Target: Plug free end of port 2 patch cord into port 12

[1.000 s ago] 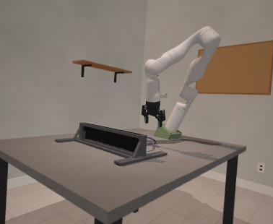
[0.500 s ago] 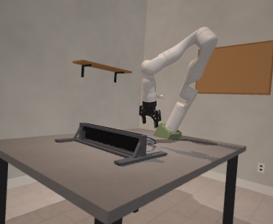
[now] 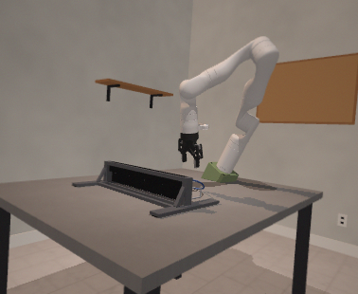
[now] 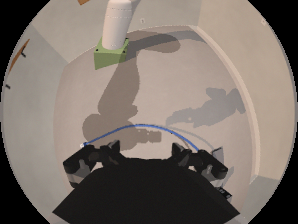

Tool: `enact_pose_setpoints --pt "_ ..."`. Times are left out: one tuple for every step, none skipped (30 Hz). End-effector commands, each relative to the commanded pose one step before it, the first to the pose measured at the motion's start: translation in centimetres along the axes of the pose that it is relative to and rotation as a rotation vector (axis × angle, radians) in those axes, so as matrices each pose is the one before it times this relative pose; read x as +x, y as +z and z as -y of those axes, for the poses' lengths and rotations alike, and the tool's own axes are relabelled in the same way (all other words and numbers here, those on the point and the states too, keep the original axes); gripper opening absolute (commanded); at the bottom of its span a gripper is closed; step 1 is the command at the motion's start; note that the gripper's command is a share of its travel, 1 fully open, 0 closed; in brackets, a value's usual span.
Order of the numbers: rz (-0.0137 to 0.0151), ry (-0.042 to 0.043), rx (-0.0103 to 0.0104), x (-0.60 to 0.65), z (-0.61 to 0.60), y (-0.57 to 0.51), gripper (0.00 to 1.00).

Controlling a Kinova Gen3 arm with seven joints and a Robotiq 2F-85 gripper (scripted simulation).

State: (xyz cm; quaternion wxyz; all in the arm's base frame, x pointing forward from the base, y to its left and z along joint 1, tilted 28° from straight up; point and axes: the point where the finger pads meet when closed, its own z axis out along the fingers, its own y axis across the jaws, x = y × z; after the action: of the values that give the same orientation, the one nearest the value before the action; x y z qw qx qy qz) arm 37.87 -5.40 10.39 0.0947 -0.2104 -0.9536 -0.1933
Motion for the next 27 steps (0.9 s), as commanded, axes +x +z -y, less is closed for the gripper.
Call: enact_pose_setpoints --pt "-0.00156 0.00876 -0.00026 -0.055 0.354 0.056 1.0" --pt "0.0 0.0 0.0 0.0 0.0 0.0 1.0" --pt "0.0 0.0 0.0 0.0 0.0 0.0 1.0" --pt "0.0 0.0 0.0 0.0 0.0 0.0 1.0" --pt "0.01102 0.07664 -0.01929 -0.733 1.394 0.229 1.0" --pt "0.0 0.0 0.0 0.0 0.0 0.0 1.0" --pt "0.0 0.0 0.0 0.0 0.0 0.0 1.0" --pt "0.0 0.0 0.0 0.0 0.0 0.0 1.0" --pt "0.0 0.0 0.0 0.0 0.0 0.0 1.0" --pt "0.0 0.0 0.0 0.0 0.0 0.0 1.0" --pt "0.0 0.0 0.0 0.0 0.0 0.0 1.0" --pt "0.0 0.0 0.0 0.0 0.0 0.0 1.0" --pt "0.0 0.0 0.0 0.0 0.0 0.0 1.0" --pt "0.01045 0.0748 -0.01874 -0.767 1.351 0.213 1.0" --pt "0.0 0.0 0.0 0.0 0.0 0.0 1.0" --pt "0.0 0.0 0.0 0.0 0.0 0.0 1.0" --pt "0.0 0.0 0.0 0.0 0.0 0.0 1.0" --pt "0.0 0.0 0.0 0.0 0.0 0.0 1.0" --pt "0.0 0.0 0.0 0.0 0.0 0.0 1.0" --pt "0.0 0.0 0.0 0.0 0.0 0.0 1.0" --pt "0.0 0.0 0.0 0.0 0.0 0.0 1.0" --pt "0.0 0.0 0.0 0.0 0.0 0.0 1.0" --pt "0.0 0.0 0.0 0.0 0.0 0.0 1.0" --pt "0.0 0.0 0.0 0.0 0.0 0.0 1.0" --pt "0.0 0.0 0.0 0.0 0.0 0.0 1.0" --pt "0.00987 0.07274 -0.01815 -0.794 1.303 0.197 1.0" --pt "0.0 0.0 0.0 0.0 0.0 0.0 1.0"
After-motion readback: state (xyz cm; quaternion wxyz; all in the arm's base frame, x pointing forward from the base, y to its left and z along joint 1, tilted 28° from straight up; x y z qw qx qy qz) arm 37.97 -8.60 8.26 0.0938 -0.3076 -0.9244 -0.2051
